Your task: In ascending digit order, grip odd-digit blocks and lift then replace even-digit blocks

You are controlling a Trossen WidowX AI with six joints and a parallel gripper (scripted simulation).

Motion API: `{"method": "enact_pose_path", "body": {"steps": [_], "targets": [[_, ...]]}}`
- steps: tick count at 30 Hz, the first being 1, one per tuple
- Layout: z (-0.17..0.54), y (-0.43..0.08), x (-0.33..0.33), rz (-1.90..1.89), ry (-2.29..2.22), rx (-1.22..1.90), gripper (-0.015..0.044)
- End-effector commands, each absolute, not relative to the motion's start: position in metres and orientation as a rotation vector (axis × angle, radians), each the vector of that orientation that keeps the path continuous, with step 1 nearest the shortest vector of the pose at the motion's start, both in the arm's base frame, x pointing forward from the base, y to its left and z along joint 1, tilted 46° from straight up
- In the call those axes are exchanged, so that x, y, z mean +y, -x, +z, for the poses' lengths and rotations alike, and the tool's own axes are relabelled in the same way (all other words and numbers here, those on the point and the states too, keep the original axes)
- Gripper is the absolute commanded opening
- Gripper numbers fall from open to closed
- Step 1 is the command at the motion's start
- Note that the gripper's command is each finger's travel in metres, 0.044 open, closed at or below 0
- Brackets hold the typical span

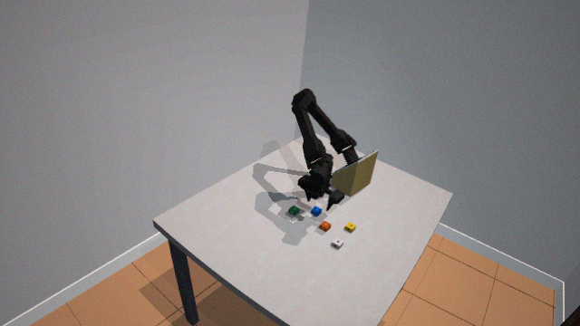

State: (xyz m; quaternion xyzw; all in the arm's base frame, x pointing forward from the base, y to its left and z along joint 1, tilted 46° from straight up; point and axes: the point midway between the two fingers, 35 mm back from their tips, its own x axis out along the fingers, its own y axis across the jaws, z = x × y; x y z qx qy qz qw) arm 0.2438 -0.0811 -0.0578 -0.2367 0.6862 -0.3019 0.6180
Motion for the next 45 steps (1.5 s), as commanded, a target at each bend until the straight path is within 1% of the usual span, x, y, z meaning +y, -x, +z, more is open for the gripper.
{"method": "enact_pose_path", "body": {"steps": [1,18,28,29,45], "targets": [[-0.063,-0.240,-0.086,-0.694,0.554,1.591,0.0400],[-0.080,-0.236,-0.104,-0.695,0.556,1.591,0.0400],[-0.080,-0.236,-0.104,-0.695,0.556,1.591,0.0138],[-0.080,-0.236,-0.104,-0.695,0.556,1.591,0.0120],[-0.080,-0.236,-0.104,-0.695,0.556,1.591,0.0120]]}}
